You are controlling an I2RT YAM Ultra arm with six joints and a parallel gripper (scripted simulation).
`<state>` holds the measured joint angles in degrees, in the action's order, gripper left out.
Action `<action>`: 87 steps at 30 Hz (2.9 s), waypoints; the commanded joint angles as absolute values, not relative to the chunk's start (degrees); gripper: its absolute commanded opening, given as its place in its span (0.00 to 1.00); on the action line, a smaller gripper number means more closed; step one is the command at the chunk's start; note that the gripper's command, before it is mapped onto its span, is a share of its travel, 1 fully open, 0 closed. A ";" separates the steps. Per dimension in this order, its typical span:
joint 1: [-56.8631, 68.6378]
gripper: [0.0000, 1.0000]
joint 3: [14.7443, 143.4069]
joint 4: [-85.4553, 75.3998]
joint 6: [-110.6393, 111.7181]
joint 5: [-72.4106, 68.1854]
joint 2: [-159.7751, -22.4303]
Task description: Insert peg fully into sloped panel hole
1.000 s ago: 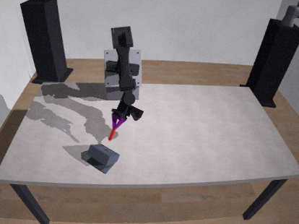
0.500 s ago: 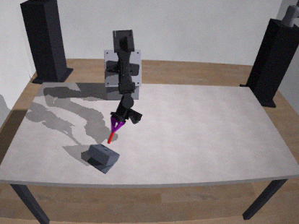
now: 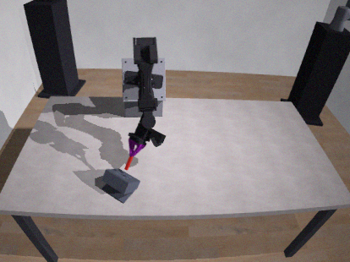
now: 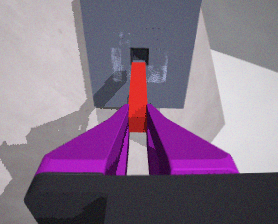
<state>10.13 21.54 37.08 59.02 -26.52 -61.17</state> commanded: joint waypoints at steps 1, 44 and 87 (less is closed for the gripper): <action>9.19 0.00 23.10 38.43 59.19 -25.83 -62.04; 4.59 0.00 29.06 43.65 59.28 -21.25 -73.17; 4.19 1.00 29.96 43.90 59.14 -20.59 -75.69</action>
